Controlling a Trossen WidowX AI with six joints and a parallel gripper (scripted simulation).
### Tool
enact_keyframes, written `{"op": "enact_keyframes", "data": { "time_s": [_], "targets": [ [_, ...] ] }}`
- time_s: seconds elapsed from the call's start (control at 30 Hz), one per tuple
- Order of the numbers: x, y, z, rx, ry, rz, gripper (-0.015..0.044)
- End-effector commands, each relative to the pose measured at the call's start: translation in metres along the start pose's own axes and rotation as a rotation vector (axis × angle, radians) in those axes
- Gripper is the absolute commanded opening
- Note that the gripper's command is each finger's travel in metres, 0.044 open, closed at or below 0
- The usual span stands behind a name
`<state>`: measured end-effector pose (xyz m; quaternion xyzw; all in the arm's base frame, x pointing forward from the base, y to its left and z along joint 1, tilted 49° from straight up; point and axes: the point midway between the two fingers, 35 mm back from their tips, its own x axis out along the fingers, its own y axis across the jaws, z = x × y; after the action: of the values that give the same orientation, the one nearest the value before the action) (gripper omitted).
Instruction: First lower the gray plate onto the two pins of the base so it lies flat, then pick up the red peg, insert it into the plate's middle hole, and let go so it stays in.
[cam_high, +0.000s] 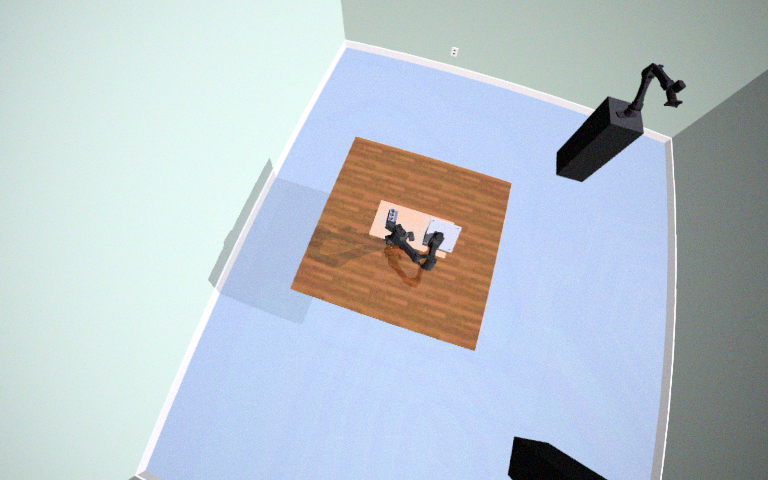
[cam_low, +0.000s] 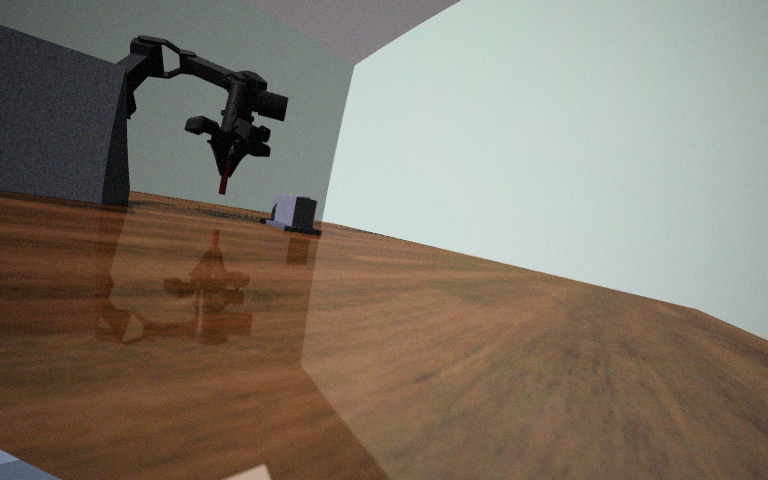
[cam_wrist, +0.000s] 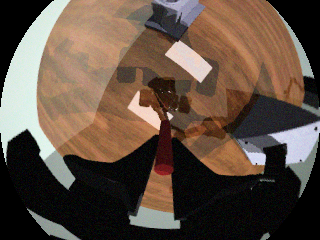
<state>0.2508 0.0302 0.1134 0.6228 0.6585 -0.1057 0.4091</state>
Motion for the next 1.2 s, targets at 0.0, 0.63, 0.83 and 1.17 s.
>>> {"op": "enact_keyframes", "data": {
  "time_s": [0.0, 0.63, 0.83, 1.17],
  "targets": [
    [-0.011, 0.001, 0.002, -0.003, -0.005, -0.002, 0.0],
    [-0.035, 0.009, 0.024, 0.0, -0.002, -0.001, 0.0],
    [-0.037, 0.014, 0.041, -0.001, -0.003, -0.001, 0.0],
    [-0.039, 0.02, 0.07, -0.002, -0.005, -0.001, 0.0]
  ]
}}
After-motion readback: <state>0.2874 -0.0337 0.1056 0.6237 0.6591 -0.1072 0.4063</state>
